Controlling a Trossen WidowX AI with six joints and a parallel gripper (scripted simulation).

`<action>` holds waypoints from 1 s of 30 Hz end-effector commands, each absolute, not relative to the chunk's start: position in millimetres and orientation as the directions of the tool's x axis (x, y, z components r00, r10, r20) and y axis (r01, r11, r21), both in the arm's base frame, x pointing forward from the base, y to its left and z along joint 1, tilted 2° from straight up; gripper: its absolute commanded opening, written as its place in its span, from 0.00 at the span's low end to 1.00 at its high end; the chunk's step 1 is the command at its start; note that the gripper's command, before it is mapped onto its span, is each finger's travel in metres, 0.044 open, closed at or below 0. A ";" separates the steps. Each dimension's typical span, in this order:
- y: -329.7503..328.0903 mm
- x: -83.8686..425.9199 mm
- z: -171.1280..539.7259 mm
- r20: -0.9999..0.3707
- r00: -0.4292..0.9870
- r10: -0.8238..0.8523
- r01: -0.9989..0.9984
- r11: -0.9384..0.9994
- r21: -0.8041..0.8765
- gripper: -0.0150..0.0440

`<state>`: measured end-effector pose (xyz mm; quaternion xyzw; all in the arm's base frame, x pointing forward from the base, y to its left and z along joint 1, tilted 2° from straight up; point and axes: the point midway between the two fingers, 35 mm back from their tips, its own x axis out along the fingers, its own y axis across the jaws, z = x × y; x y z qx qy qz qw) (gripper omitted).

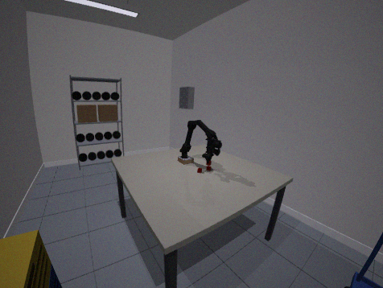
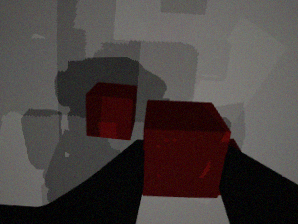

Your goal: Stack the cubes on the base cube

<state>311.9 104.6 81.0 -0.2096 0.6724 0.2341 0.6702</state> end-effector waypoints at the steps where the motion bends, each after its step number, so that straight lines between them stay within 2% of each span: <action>1: 112.4 307.4 82.6 -0.999 -0.004 0.036 -0.677 0.735 0.029 0.43; 12: 132.9 293.8 78.5 -0.999 -0.002 0.036 -0.869 0.494 0.020 0.43; 23: 151.6 279.0 74.4 -0.999 -0.001 0.036 -0.978 0.210 0.009 0.43; 30: 152.7 278.1 74.2 -0.999 -0.001 0.036 -0.981 0.192 0.008 0.43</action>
